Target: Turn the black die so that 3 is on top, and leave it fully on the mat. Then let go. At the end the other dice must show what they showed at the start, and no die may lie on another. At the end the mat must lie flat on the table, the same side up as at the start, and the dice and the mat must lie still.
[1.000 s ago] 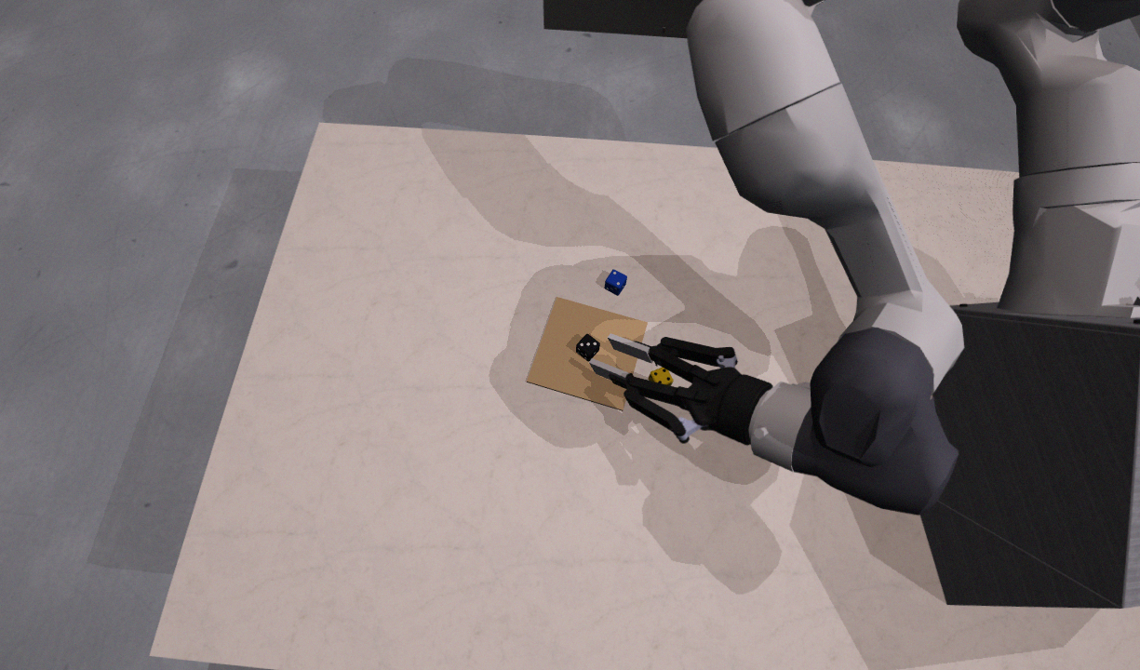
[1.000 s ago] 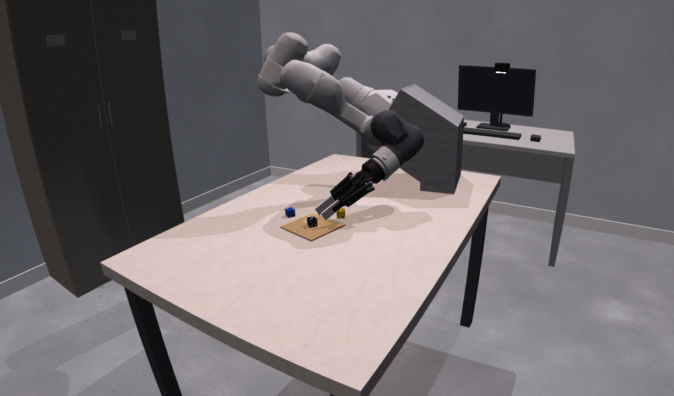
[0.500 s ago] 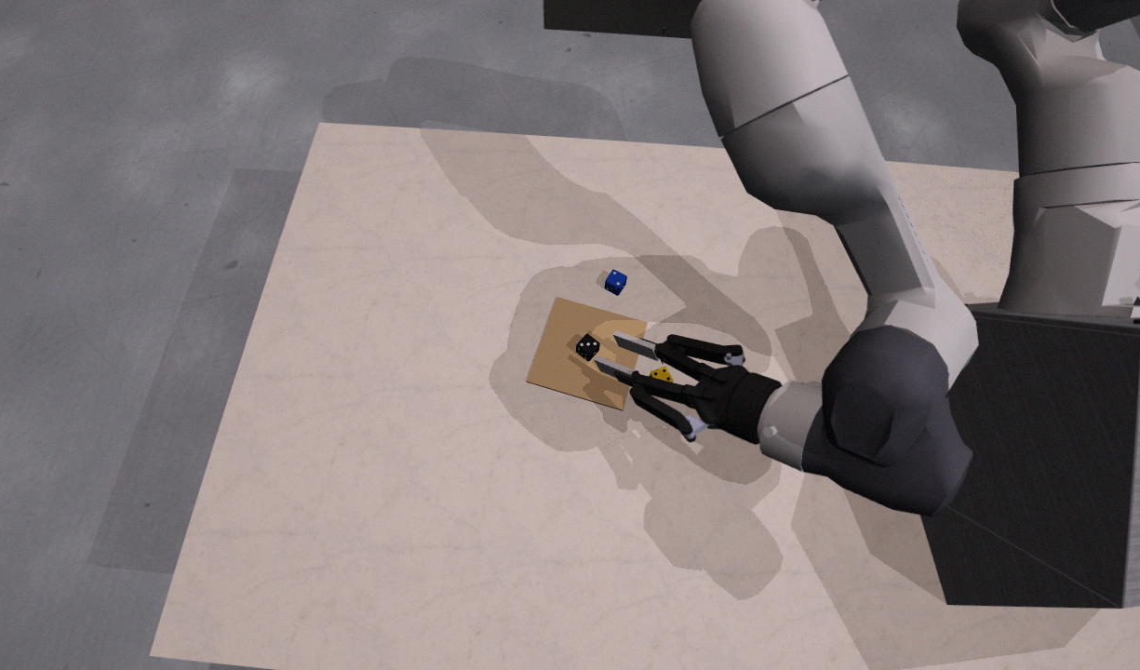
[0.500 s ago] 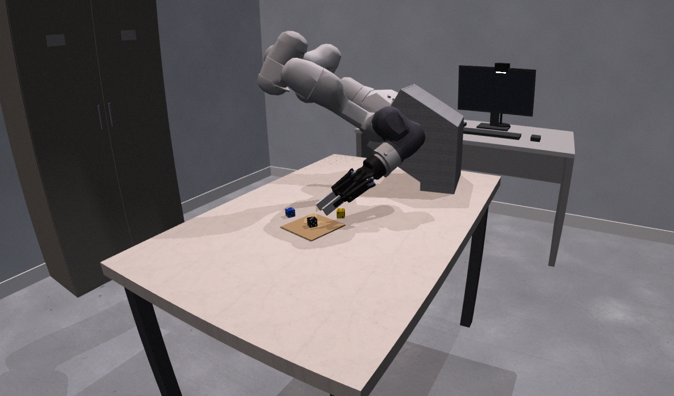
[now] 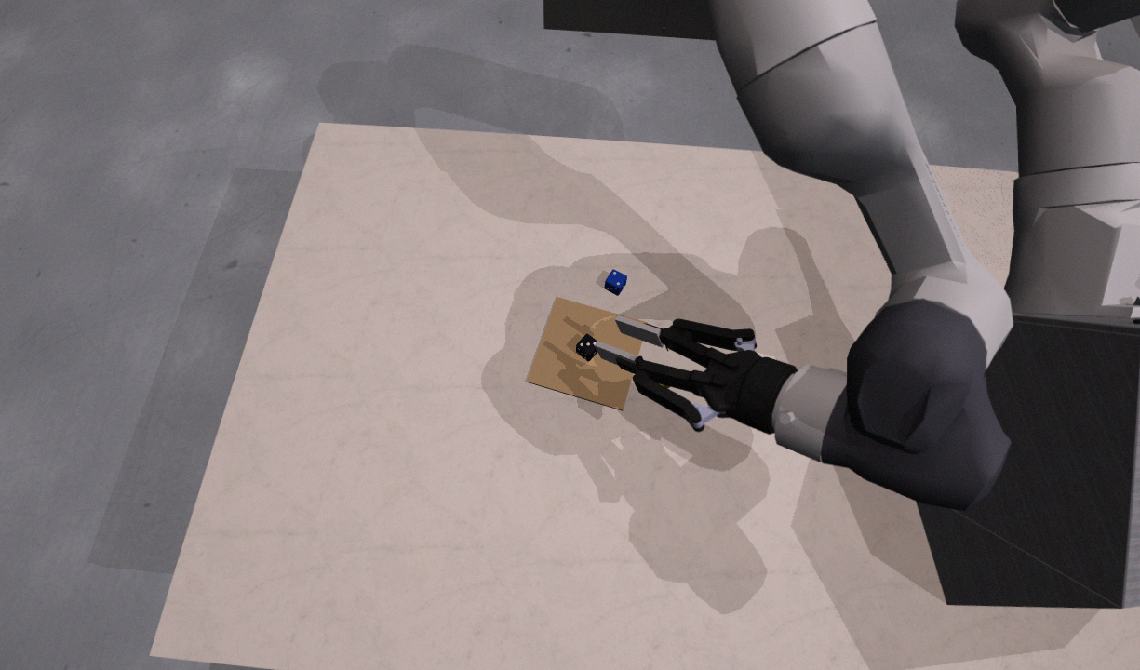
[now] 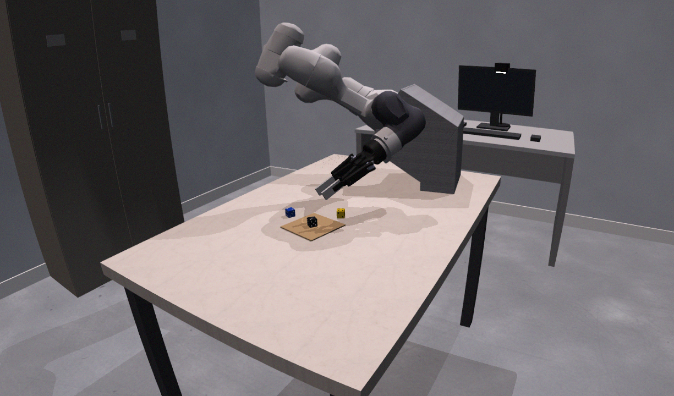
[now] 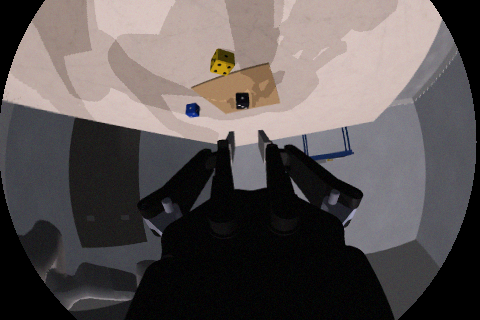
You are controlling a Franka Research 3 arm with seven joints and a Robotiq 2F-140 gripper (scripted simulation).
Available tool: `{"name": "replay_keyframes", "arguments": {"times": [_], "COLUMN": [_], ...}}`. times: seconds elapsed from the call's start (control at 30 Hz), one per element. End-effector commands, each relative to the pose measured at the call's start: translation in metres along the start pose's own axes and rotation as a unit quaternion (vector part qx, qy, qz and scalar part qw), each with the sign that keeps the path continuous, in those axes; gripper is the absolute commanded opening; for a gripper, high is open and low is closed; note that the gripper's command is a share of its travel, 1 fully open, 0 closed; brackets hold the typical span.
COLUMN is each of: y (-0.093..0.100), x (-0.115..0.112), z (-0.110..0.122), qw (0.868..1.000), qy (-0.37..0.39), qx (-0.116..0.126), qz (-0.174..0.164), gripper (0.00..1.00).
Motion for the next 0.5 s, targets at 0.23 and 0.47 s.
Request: {"name": "replay_keyframes", "arguments": {"times": [0.23, 0.47], "y": [-0.003, -0.014], "x": [-0.015, -0.041], "z": [-0.005, -0.010], "qw": [0.999, 0.987], "qy": [0.008, 0.007], "qx": [-0.010, -0.033], "qz": [0.050, 0.155], "gripper": [0.25, 0.25]}}
Point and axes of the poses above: the point where the finger pads meet when closed, its own y axis back along the fingers, its own z axis across the jaws, x = y × z, the point moved 6 cm from there along y, back along the fingers, and after that the axes turned 12 degrees about y, right-handed, at the moved point
